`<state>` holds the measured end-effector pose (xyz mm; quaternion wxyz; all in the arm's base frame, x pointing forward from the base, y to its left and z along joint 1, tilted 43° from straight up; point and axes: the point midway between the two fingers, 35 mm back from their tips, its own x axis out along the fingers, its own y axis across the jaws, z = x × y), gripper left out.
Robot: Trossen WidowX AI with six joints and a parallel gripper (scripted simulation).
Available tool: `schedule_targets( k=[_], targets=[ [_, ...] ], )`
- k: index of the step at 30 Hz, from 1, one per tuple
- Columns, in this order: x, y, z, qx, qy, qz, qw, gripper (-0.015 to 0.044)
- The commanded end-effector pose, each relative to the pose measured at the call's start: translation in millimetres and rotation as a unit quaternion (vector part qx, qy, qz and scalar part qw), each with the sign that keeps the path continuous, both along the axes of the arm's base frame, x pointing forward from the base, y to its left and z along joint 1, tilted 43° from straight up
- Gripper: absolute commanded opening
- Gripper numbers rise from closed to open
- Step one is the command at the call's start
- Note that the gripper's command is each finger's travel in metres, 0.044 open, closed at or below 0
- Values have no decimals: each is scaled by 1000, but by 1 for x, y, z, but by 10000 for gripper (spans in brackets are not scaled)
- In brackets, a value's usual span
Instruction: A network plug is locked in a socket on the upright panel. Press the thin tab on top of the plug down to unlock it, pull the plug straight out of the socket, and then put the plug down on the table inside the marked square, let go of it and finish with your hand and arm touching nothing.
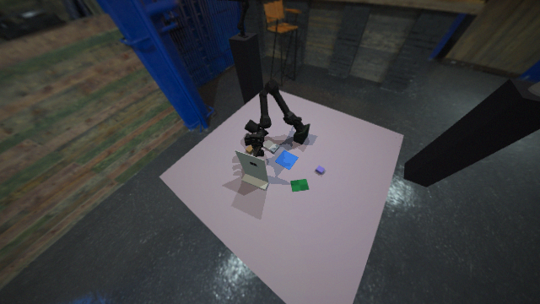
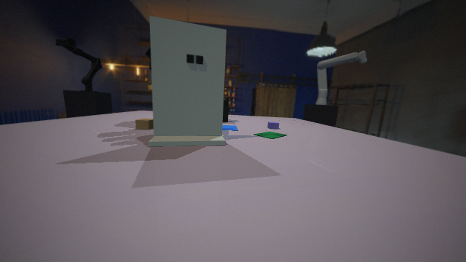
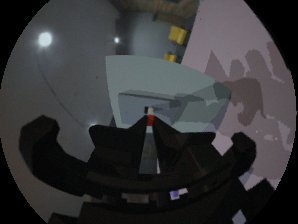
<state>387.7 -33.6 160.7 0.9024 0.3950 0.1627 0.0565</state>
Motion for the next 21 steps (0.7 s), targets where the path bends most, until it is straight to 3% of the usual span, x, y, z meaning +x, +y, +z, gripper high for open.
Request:
schedule_targets(
  k=[1,21],
  targets=[
    [-5,-1,-2,0,4,-1,1000,0],
    [-14,-4,1,0,4,-1,1000,0]
  ],
)
